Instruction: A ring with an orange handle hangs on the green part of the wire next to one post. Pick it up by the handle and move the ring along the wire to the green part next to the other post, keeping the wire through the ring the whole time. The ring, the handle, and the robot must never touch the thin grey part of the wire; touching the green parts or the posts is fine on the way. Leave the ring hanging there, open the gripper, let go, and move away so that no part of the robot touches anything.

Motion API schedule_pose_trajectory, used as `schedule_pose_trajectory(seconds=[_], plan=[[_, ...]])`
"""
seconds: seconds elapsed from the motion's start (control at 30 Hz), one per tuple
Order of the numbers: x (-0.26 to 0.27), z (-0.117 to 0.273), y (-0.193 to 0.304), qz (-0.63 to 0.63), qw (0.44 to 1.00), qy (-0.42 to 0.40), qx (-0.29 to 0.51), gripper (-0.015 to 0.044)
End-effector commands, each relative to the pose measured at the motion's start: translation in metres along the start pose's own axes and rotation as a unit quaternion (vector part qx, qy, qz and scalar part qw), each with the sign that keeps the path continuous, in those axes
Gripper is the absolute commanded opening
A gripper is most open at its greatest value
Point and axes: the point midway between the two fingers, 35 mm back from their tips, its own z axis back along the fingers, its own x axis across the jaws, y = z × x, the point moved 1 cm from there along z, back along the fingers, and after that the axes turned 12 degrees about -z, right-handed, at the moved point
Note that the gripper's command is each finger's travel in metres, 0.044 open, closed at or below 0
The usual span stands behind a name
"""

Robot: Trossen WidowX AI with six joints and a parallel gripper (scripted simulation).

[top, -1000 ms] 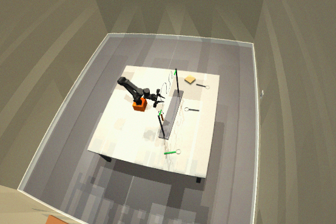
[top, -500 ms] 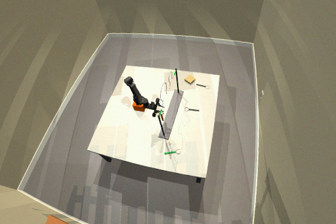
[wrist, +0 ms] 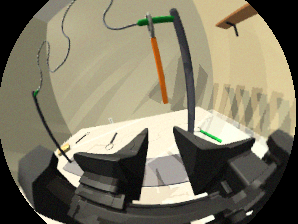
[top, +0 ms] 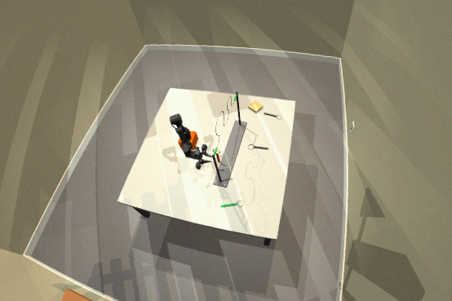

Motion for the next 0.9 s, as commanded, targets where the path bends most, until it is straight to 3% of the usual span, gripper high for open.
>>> schedule_pose_trajectory(seconds=[0.0, 0.27, 0.57, 0.87], plan=[[-0.021, 0.023, 0.011, 0.050, 0.999, 0.001, -0.012, 0.0160], [-0.027, 0.030, 0.014, 0.065, 0.998, 0.002, -0.015, 0.0160], [-0.009, -0.015, -0.030, 0.064, 0.998, 0.001, -0.017, 0.0160], [-0.007, -0.021, -0.034, 0.066, 0.998, 0.001, -0.018, 0.0160]])
